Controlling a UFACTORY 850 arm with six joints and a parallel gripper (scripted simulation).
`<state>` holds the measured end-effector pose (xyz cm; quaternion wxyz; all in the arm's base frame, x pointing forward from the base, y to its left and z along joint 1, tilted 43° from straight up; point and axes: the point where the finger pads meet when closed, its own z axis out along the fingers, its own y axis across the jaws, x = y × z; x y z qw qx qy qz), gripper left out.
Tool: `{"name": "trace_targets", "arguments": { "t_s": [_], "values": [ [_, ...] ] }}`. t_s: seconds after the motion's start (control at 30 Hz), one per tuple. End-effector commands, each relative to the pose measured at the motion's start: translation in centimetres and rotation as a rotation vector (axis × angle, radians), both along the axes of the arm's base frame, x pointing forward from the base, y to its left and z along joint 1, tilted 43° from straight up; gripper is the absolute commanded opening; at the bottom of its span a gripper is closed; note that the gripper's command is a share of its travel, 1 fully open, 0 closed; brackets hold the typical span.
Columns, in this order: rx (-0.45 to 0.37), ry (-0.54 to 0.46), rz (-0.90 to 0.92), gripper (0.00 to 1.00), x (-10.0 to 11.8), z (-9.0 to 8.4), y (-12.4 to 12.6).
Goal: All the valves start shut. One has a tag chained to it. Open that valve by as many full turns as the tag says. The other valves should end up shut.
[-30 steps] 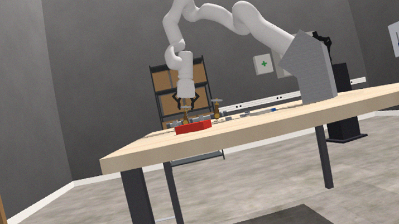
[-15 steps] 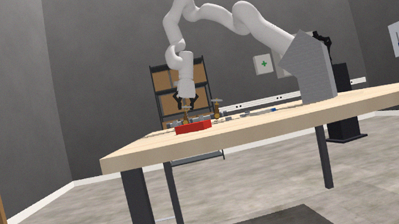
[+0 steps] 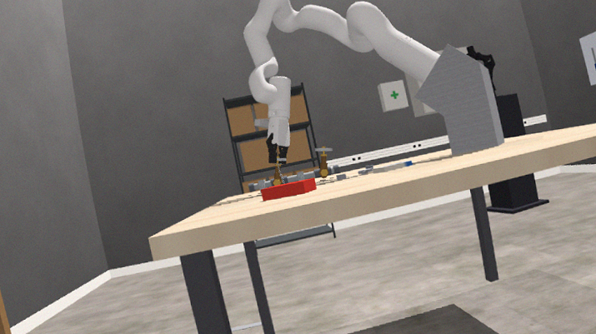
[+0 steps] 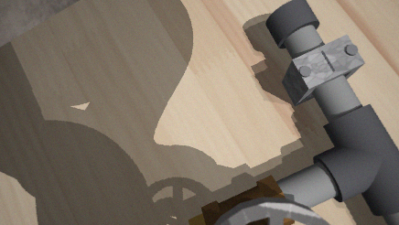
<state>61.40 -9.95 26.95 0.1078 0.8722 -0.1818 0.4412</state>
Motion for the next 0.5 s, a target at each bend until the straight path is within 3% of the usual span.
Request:
{"name": "trace_targets", "arguments": {
  "t_s": [0.0,0.47],
  "values": [
    [-0.192,0.118,0.12,0.0,0.02,0.05,0.02],
    [-0.685,0.343,0.555,0.0,0.02,0.05,0.02]
  ]
}}
